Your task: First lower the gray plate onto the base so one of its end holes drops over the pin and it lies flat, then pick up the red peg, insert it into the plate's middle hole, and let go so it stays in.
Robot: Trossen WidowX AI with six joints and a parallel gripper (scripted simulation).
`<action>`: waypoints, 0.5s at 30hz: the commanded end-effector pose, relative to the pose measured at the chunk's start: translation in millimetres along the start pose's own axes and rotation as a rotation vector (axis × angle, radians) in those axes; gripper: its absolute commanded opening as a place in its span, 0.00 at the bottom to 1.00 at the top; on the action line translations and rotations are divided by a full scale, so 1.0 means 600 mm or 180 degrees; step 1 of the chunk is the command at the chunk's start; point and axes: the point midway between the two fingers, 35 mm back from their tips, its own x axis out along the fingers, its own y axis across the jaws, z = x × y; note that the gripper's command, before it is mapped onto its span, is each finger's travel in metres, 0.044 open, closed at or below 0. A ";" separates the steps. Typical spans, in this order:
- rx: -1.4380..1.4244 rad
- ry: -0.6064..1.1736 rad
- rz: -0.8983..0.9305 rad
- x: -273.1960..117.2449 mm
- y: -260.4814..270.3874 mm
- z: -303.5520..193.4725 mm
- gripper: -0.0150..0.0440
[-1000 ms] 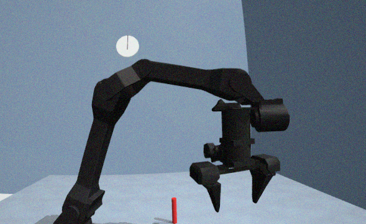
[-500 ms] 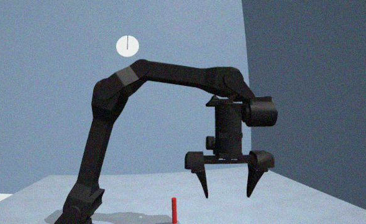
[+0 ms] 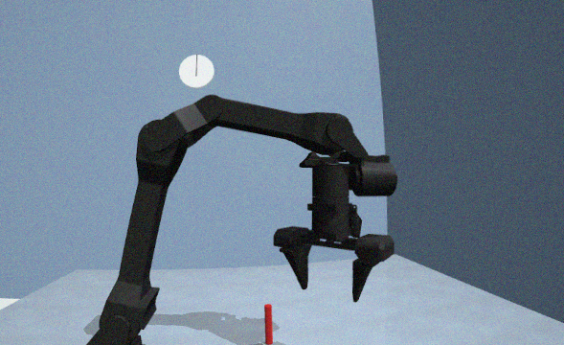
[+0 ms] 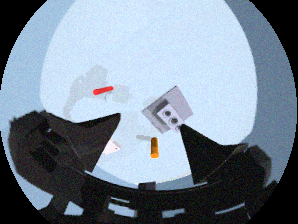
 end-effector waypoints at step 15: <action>0.3875 -0.0094 0.0032 -0.005 0.175 0.027 1.00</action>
